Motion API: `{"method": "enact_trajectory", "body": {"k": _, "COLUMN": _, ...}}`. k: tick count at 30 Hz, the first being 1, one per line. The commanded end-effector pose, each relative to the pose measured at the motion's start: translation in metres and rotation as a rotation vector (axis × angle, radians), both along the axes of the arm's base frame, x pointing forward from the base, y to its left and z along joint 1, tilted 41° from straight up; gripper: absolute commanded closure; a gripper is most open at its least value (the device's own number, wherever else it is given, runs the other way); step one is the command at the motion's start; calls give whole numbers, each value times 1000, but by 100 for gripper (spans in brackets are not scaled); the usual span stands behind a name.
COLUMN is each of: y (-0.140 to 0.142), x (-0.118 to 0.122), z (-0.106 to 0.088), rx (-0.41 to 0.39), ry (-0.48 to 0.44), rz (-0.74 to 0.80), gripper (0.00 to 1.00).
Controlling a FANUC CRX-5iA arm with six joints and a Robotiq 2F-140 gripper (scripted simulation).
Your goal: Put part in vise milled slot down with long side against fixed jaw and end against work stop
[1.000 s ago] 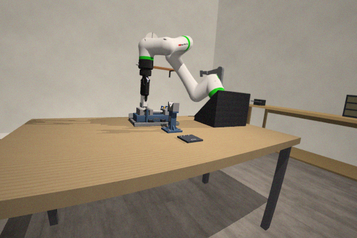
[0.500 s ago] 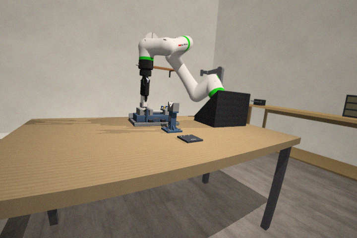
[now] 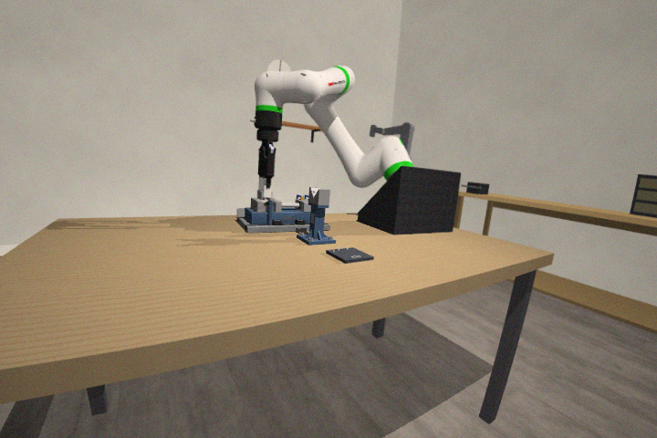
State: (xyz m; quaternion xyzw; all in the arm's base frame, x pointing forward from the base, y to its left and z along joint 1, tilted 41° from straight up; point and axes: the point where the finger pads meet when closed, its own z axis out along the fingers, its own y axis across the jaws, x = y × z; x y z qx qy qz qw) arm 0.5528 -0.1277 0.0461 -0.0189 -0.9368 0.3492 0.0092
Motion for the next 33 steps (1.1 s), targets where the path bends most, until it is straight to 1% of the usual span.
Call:
{"method": "enact_trajectory", "body": {"k": 1, "y": 0, "x": 0, "z": -1, "rx": 0, "ry": 0, "rz": 0, "gripper": 100}}
{"method": "enact_trajectory", "body": {"k": 33, "y": -7, "x": 0, "z": -8, "rx": 0, "ry": 0, "rz": 0, "gripper": 100}}
